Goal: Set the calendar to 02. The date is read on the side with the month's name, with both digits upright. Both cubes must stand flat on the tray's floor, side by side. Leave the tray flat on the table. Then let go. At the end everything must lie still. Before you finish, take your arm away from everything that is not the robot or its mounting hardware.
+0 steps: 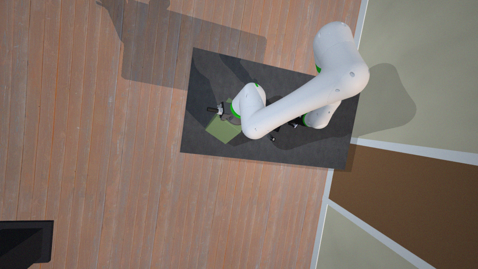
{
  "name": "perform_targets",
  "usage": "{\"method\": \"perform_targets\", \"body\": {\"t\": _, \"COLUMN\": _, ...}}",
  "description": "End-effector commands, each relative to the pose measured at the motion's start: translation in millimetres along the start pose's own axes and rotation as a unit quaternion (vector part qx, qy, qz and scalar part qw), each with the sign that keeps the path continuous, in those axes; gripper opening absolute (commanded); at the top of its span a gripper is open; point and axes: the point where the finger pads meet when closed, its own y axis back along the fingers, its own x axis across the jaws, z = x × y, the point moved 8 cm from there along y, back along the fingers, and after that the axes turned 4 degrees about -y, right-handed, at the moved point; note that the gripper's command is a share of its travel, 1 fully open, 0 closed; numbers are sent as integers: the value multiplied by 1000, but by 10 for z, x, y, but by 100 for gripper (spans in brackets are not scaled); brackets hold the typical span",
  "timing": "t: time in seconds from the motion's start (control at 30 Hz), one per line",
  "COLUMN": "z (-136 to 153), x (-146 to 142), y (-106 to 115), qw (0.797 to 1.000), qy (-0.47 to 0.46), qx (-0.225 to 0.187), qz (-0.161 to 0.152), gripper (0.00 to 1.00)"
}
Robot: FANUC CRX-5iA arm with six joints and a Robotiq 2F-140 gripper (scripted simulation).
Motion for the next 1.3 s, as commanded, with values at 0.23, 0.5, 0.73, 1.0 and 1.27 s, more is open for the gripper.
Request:
{"method": "perform_targets", "body": {"t": 0.23, "z": -17, "x": 563, "y": 63, "qw": 1000, "qy": 2, "qx": -1, "qz": -4, "gripper": 17}}
{"method": "perform_targets", "body": {"t": 0.5, "z": -17, "x": 563, "y": 62, "qw": 1000, "qy": 2, "qx": -1, "qz": -4, "gripper": 17}}
{"method": "perform_targets", "body": {"t": 0.73, "z": -18, "x": 563, "y": 25, "qw": 1000, "qy": 2, "qx": -1, "qz": -4, "gripper": 17}}
{"method": "perform_targets", "body": {"t": 1.0, "z": -22, "x": 564, "y": -169, "qw": 1000, "qy": 2, "qx": -1, "qz": -4, "gripper": 17}}
{"method": "perform_targets", "body": {"t": 1.27, "z": -26, "x": 566, "y": -366, "qw": 1000, "qy": 2, "qx": -1, "qz": -4, "gripper": 17}}
